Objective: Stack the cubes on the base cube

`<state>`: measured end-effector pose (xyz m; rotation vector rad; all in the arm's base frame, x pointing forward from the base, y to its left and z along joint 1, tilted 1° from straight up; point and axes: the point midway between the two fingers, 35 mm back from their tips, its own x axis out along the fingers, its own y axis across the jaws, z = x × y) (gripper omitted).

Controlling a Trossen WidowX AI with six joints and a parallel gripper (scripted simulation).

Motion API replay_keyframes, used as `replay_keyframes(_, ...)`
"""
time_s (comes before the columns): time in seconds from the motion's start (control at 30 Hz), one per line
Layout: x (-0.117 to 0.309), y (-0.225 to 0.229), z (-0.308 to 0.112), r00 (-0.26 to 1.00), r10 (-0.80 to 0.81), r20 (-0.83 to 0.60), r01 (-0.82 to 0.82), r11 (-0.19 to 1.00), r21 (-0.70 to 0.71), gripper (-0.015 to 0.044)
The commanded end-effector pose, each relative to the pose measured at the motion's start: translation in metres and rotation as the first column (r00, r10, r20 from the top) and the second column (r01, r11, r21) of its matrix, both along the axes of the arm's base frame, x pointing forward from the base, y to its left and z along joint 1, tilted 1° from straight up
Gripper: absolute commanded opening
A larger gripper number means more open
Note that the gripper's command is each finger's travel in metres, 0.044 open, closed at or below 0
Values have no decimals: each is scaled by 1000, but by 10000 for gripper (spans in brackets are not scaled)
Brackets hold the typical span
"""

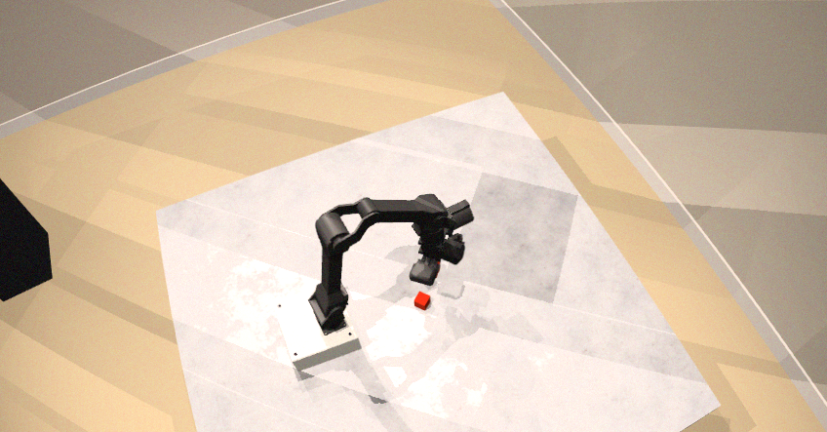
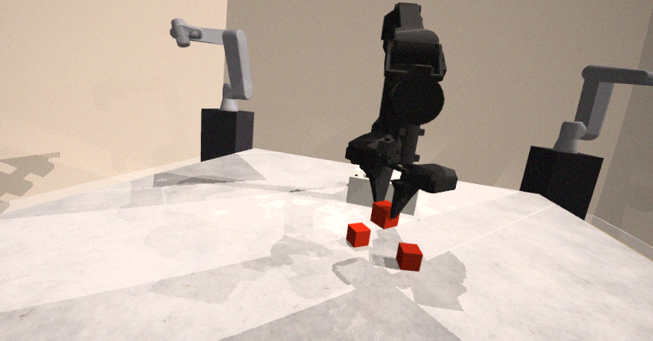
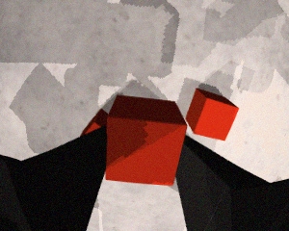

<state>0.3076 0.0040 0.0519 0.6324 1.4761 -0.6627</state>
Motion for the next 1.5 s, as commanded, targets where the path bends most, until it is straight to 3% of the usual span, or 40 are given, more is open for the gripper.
replay_keyframes(0.0, -2, 10, 1, 1000, 22, 11, -22, 1000, 5, 105)
replay_keyframes(0.67, -21, 63, -11, 984, 179, 19, -180, 984, 14, 105)
replay_keyframes(1.47, -22, 65, -38, 983, 185, 19, -185, 983, 14, 105)
